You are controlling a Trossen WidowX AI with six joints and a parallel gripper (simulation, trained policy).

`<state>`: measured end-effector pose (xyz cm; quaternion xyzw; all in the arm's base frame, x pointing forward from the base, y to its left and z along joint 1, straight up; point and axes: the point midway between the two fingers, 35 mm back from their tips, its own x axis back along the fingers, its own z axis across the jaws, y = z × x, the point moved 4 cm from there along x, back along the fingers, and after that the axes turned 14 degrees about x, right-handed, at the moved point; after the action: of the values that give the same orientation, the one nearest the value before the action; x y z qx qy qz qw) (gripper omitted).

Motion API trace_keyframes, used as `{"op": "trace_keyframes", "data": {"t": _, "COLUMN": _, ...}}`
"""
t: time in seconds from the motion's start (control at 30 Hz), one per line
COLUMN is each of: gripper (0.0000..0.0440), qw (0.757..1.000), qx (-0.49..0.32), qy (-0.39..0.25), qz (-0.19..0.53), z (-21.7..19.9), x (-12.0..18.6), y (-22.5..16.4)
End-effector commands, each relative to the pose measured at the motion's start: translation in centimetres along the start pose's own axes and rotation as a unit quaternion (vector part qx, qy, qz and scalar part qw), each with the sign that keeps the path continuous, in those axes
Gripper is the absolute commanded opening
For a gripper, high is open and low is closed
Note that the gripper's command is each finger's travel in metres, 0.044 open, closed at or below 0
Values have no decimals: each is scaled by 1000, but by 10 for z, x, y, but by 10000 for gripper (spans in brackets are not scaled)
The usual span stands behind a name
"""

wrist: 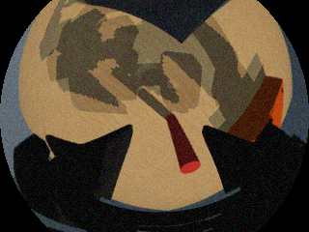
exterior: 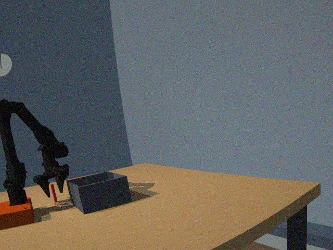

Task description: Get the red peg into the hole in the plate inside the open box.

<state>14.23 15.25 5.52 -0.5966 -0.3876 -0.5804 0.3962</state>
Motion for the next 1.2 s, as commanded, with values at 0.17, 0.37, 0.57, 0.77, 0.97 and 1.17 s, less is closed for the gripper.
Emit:
{"op": "trace_keyframes", "data": {"t": 0.17, "gripper": 194, "qw": 1000, "qx": 1, "qy": -27, "qz": 6, "z": -5, "x": -17, "y": 0}}
{"op": "trace_keyframes", "data": {"t": 0.37, "gripper": 47, "qw": 999, "qx": -2, "qy": -49, "qz": 10, "z": -4, "x": -22, "y": 1}}
{"op": "trace_keyframes", "data": {"t": 0.57, "gripper": 6, "qw": 999, "qx": 6, "qy": -44, "qz": -13, "z": 4, "x": -6, "y": 9}}
{"op": "trace_keyframes", "data": {"t": 0.77, "gripper": 0, "qw": 999, "qx": 7, "qy": -35, "qz": -38, "z": 10, "x": 18, "y": 18}}
{"op": "trace_keyframes", "data": {"t": 0.97, "gripper": 0, "qw": 998, "qx": -2, "qy": -27, "qz": -62, "z": 14, "x": 45, "y": 30}}
{"op": "trace_keyframes", "data": {"t": 1.17, "gripper": 0, "qw": 996, "qx": -27, "qy": -19, "qz": -87, "z": 16, "x": 71, "y": 46}}
